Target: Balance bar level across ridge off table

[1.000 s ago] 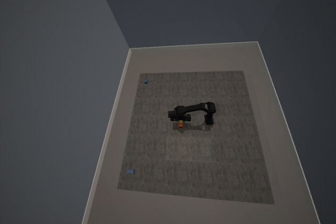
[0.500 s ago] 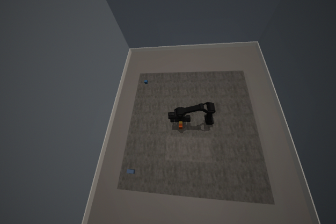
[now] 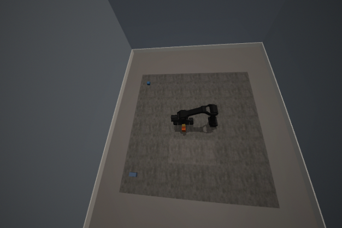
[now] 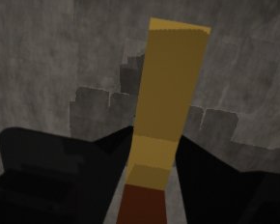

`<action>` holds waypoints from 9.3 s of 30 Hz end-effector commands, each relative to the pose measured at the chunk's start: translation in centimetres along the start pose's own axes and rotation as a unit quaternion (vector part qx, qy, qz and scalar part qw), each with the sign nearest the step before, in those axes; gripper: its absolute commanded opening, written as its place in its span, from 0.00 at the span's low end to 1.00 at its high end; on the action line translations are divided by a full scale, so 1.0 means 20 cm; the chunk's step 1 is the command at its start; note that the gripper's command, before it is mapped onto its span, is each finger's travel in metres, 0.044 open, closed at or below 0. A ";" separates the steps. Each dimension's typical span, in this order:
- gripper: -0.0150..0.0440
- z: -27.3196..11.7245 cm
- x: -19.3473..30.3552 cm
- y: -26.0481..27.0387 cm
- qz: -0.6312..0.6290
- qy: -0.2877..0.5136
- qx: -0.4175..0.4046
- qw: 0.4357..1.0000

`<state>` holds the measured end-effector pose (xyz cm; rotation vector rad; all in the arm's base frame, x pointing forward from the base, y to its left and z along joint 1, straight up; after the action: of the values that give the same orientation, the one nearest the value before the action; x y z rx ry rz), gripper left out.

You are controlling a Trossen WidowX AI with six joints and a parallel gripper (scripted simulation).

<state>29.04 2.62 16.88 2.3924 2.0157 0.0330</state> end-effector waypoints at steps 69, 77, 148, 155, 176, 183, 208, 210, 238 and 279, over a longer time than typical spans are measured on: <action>0.25 0.03 0.00 0.00 -0.002 -0.001 0.000 1.000; 0.25 0.03 0.00 0.00 -0.002 -0.001 0.000 1.000; 0.25 0.06 0.00 0.00 -0.002 -0.001 0.000 1.000; 0.25 0.06 0.00 0.00 -0.002 -0.001 0.000 1.000; 0.25 0.05 0.00 0.00 -0.002 -0.001 0.000 1.000; 0.25 0.05 0.00 0.00 -0.002 -0.001 0.000 1.000; 0.25 0.05 0.00 0.00 -0.002 -0.001 0.000 1.000; 0.25 0.05 0.00 0.00 -0.002 -0.001 0.000 1.000; 0.25 0.05 0.00 0.00 -0.002 -0.001 0.000 1.000; 0.54 0.05 0.00 0.00 -0.001 0.000 -0.001 1.000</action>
<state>29.15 2.57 15.97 2.3901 2.0161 0.0358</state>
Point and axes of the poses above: the point midway between the two fingers, 35 mm back from their tips, its own z axis out along the fingers, its own y axis across the jaws, x = y × z, the point moved 7 cm from there along -z, back along the fingers, and after that the axes turned 13 degrees about z, right-handed, at the moved point
